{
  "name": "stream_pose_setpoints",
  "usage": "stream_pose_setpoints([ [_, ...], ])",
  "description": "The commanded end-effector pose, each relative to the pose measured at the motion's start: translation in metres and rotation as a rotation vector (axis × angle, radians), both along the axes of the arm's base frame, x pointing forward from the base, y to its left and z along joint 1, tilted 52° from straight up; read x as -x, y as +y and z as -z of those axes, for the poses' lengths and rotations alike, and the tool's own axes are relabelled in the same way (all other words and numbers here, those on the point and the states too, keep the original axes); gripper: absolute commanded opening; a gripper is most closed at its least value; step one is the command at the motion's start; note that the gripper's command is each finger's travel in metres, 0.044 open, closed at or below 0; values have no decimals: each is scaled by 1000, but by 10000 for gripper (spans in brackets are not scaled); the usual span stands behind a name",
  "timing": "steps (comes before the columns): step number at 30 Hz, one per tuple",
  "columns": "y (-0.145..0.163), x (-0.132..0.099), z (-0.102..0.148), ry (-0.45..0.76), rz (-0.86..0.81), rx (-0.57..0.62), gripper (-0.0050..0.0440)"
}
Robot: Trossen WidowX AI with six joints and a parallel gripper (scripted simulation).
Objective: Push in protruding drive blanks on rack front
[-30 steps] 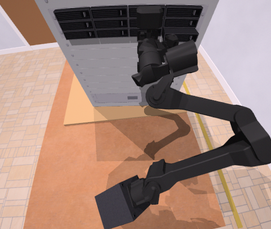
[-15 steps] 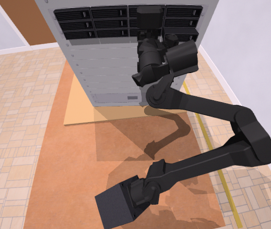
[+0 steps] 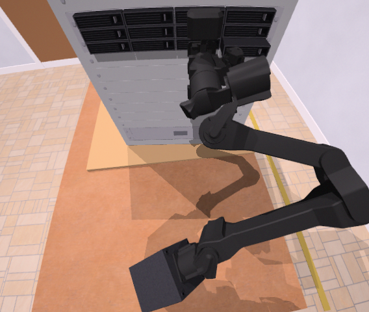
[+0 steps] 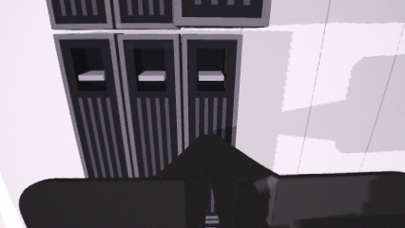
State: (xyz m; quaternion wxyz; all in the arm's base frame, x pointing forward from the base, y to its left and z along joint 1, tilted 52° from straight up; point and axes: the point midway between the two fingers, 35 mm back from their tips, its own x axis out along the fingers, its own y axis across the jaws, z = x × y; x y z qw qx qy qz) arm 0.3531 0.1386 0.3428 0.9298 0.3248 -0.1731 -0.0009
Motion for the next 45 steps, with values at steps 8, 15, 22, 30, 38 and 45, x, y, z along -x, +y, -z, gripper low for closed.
stream_pose_setpoints([
  [8, 5, 46, 10, -13, -2, -8, -50],
  [15, 5, 49, 9, -13, -2, -8, -50],
  [22, 0, 62, -15, -13, -2, -8, -50],
  [30, -8, 84, -59, -13, -2, -8, -50],
  [38, -15, 100, -93, -13, -2, -8, -50],
  [45, -15, 100, -94, -13, -2, -8, -50],
])
